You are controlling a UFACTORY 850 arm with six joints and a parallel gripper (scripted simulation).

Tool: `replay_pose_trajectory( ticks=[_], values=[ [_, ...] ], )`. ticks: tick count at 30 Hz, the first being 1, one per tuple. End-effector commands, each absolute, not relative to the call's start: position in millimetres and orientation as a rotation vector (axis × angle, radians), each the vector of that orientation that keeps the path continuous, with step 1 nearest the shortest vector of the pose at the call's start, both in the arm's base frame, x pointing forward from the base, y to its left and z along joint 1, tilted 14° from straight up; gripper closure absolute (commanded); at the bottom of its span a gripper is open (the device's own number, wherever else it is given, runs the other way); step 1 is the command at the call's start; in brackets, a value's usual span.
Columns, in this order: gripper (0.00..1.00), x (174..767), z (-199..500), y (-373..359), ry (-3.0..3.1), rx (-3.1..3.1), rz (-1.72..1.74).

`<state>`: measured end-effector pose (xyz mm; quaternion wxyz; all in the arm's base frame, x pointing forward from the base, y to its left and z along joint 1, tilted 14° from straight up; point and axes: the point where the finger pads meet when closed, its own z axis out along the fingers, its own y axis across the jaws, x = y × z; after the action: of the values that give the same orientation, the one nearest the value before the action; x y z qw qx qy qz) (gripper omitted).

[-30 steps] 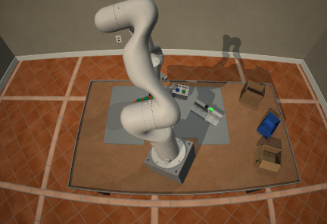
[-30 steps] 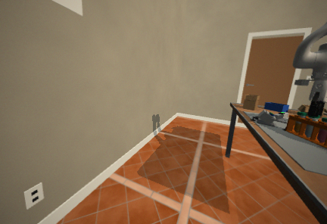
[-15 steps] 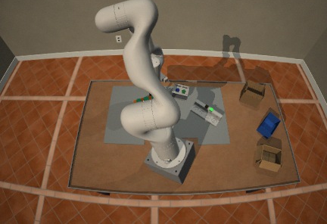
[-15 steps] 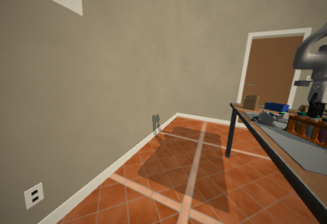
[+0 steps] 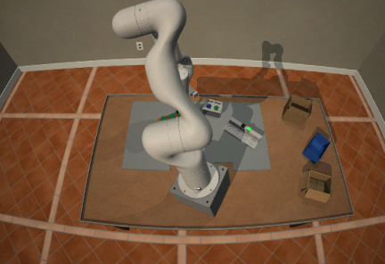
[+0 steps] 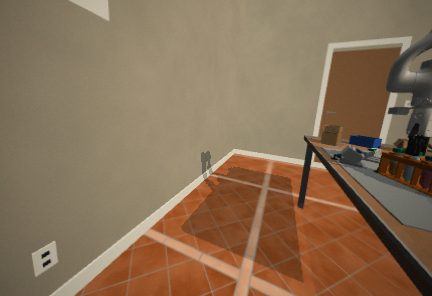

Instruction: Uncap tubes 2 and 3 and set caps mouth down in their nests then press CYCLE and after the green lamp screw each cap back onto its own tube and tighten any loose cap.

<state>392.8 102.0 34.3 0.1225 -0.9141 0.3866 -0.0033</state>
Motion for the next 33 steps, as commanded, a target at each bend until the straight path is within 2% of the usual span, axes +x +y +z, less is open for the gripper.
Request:
replay_pose_trajectory(
  ticks=[1, 6, 33],
  values=[
    [1.00, 393.5, 34.6, 102.1, 1.128, -2.666, -0.011],
    [1.00, 393.5, 34.5, 102.1, 1.128, -2.666, -0.011],
    [1.00, 393.5, 33.3, 102.4, 2.052, -2.060, 0.124]
  ],
)
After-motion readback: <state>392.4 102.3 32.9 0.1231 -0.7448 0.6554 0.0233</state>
